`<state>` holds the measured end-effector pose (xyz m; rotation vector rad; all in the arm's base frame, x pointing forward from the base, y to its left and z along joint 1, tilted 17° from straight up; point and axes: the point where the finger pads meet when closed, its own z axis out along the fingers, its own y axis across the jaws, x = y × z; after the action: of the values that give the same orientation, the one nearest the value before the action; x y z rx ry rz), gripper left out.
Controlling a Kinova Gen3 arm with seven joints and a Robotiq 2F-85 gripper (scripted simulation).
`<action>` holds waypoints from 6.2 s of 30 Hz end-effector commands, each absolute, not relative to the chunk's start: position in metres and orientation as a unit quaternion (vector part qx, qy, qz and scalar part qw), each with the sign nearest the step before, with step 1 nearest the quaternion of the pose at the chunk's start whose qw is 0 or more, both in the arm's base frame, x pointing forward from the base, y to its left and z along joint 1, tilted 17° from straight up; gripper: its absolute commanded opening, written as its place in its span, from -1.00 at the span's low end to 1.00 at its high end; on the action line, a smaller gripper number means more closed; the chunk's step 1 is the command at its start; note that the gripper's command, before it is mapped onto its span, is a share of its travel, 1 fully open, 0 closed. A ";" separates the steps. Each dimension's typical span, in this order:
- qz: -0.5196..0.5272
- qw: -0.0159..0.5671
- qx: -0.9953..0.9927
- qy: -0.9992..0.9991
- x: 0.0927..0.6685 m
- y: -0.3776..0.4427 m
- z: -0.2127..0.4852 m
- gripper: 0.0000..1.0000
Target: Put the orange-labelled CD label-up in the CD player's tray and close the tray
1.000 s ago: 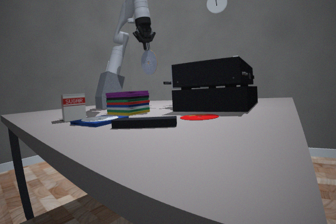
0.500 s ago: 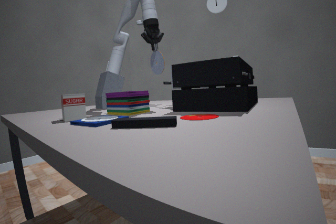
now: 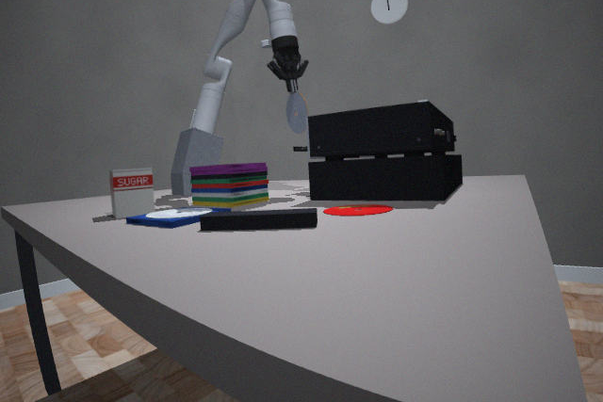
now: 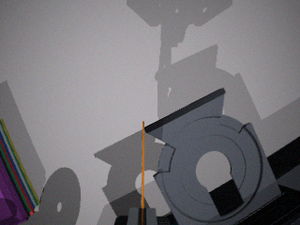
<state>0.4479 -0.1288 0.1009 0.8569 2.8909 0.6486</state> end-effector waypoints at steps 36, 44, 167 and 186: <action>0.207 0.021 0.370 0.906 0.489 -0.054 0.128 -0.78; 0.207 0.020 0.376 0.903 0.491 -0.050 0.129 -0.78; 0.333 0.074 0.373 0.863 0.468 -0.069 0.111 -0.78; 0.407 0.106 0.365 0.830 0.454 -0.080 0.094 -0.78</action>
<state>0.4613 -0.0701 0.1037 1.0410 2.4889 1.1561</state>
